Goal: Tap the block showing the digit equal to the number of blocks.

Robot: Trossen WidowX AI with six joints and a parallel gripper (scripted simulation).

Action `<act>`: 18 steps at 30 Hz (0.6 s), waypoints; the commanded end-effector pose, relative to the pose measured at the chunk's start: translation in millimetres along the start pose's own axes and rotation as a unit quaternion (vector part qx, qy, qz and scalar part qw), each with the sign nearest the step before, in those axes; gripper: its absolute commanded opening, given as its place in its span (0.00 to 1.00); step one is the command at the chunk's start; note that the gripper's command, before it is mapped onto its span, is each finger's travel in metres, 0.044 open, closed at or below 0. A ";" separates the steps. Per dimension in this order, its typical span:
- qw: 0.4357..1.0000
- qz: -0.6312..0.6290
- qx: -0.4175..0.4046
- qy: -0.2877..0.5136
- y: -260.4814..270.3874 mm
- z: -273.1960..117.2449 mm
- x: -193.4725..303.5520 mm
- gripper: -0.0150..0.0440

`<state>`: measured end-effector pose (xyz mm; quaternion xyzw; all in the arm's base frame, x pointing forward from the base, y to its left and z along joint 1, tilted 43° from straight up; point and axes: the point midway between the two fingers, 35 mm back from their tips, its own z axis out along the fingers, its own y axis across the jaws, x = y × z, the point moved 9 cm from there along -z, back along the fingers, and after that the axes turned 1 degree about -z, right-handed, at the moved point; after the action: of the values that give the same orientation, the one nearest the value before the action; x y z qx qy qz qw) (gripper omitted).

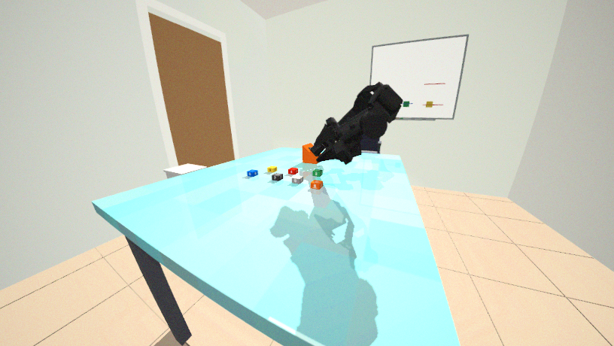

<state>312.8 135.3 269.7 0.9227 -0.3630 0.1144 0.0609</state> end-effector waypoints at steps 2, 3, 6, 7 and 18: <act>0.977 0.186 -0.056 -0.091 23.1 55.4 44.1 0.93; 0.967 0.223 -0.066 -0.107 29.4 65.7 52.2 0.93; 0.925 0.333 -0.098 -0.157 51.4 95.8 74.6 0.93; 0.907 0.369 -0.109 -0.173 59.6 105.5 81.4 0.93; 0.592 0.706 -0.212 -0.326 172.2 198.3 127.2 0.93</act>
<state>333.7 -79.2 136.7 0.4407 -0.8716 -0.2117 0.0358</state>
